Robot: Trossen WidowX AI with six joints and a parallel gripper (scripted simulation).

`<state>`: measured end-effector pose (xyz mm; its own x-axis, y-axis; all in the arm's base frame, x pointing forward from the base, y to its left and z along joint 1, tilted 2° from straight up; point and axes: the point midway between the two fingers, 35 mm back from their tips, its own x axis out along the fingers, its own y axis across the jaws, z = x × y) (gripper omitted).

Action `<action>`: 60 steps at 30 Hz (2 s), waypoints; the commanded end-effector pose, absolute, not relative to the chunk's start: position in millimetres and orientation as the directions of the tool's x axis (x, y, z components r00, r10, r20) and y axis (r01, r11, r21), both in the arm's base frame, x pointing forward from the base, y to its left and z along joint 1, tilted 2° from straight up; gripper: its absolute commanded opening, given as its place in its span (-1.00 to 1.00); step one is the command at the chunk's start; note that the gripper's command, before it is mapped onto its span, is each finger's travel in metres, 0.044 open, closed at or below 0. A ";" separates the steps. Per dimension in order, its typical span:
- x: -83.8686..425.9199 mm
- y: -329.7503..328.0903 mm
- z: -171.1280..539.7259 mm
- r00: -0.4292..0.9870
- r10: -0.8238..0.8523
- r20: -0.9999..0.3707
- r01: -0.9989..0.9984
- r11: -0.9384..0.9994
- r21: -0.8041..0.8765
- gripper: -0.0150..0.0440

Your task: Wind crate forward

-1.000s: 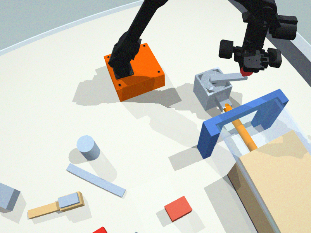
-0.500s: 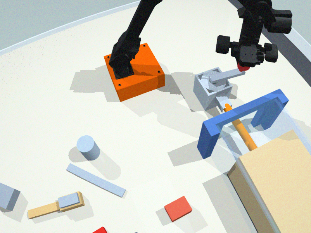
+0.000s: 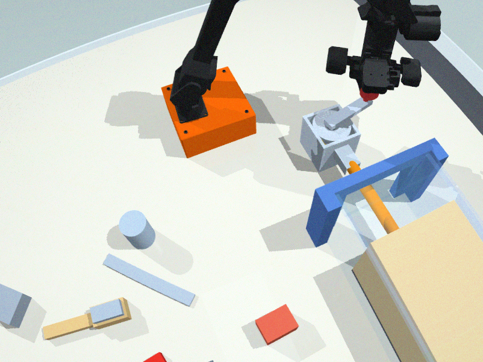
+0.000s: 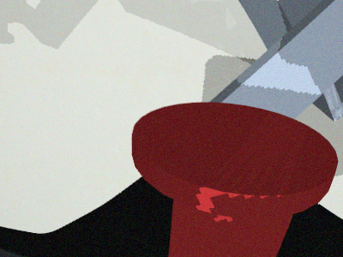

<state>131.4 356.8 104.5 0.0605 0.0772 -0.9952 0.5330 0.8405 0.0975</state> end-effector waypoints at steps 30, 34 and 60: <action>79.9 320.4 98.0 0.023 0.060 -0.998 0.527 0.847 0.063 -0.49; 76.3 315.1 97.5 0.023 0.060 -0.998 0.527 0.847 0.063 -0.49; 62.4 276.2 94.3 0.021 0.056 -0.998 0.527 0.848 0.059 -0.49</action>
<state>65.6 288.7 97.6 0.0305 0.0830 -0.9961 0.5214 0.8489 0.0867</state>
